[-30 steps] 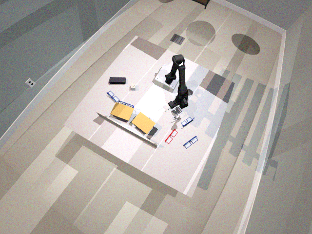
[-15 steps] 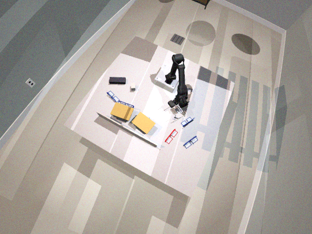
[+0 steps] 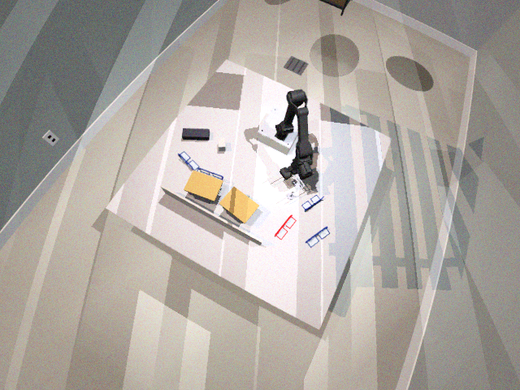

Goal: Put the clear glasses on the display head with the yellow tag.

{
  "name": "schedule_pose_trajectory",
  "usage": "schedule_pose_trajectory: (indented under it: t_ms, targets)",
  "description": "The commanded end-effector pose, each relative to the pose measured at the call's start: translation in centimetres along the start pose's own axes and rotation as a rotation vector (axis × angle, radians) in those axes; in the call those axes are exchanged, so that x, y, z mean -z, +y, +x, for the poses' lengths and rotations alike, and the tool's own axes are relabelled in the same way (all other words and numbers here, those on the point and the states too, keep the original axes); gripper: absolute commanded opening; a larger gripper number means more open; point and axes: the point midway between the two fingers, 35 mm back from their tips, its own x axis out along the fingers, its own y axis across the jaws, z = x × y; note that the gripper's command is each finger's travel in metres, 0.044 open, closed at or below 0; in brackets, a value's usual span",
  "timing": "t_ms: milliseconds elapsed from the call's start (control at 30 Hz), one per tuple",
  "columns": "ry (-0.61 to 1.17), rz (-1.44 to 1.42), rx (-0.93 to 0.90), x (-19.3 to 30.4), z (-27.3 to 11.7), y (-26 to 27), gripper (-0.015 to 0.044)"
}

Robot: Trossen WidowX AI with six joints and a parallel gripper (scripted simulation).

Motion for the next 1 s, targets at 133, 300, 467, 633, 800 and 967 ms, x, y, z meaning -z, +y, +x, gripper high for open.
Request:
schedule_pose_trajectory:
  t_ms: [133, 300, 467, 633, 800, 967]
  targets:
    - [0.004, 0.0, 0.003, -0.1, 0.0, 0.0, 0.0]
    - [0.004, 0.0, 0.003, -0.4, 0.0, 0.0, 0.0]
    - [0.004, 0.0, 0.003, -0.8, 0.0, 0.0, 0.0]
    - [0.004, 0.0, 0.003, -1.0, -0.9, -0.1, 0.0]
    - [0.003, 0.0, 0.003, -1.2, -3.7, -0.1, 0.0]
    - [0.003, 0.0, 0.003, -1.2, -6.0, 0.0, 0.0]
